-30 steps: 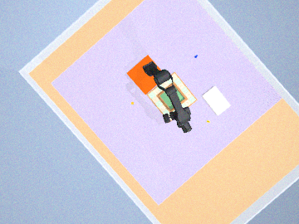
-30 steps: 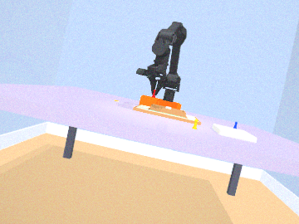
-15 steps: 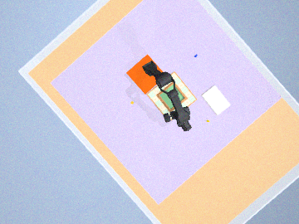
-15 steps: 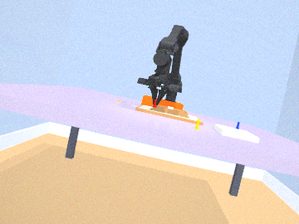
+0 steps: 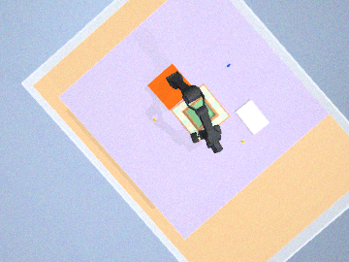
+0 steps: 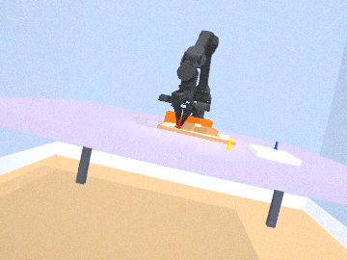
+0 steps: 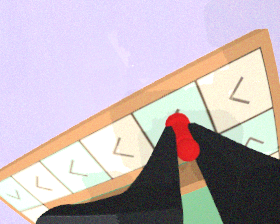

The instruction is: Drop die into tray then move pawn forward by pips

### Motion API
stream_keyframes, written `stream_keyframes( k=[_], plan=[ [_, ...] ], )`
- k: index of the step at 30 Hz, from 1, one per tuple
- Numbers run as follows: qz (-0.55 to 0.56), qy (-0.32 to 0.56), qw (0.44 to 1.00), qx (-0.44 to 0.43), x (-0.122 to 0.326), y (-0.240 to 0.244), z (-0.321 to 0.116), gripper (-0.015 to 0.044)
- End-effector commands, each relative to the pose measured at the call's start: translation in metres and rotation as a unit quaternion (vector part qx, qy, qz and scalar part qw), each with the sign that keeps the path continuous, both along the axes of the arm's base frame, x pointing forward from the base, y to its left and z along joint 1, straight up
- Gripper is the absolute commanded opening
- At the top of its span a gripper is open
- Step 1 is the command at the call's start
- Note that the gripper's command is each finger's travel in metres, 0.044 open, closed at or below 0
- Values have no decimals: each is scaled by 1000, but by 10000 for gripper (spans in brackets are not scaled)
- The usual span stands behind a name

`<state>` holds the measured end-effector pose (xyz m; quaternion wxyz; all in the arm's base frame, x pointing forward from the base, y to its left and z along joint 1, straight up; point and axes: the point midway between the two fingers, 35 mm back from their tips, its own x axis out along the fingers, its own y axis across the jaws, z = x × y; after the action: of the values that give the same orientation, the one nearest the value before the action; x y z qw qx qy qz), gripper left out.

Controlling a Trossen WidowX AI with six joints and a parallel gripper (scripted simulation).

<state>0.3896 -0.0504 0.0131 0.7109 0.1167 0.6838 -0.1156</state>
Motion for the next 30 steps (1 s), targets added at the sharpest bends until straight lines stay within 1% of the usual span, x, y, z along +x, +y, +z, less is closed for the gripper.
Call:
stream_keyframes(
  k=[1,9,13,16,18,20,25,30],
  plan=[
    [0,-1,1000,0,0,0,1,53],
    [0,-1,1000,0,0,0,4,263],
    [-3,1,1000,1,-1,0,48,368],
    [-3,2,1000,1,-1,0,51,440],
    [-1,2,1000,1,-3,1,52,440],
    [12,2,1000,1,-16,8,63,440],
    [64,4,998,0,-72,31,98,440],
    [117,7,993,-1,-132,48,118,440]
  ],
)
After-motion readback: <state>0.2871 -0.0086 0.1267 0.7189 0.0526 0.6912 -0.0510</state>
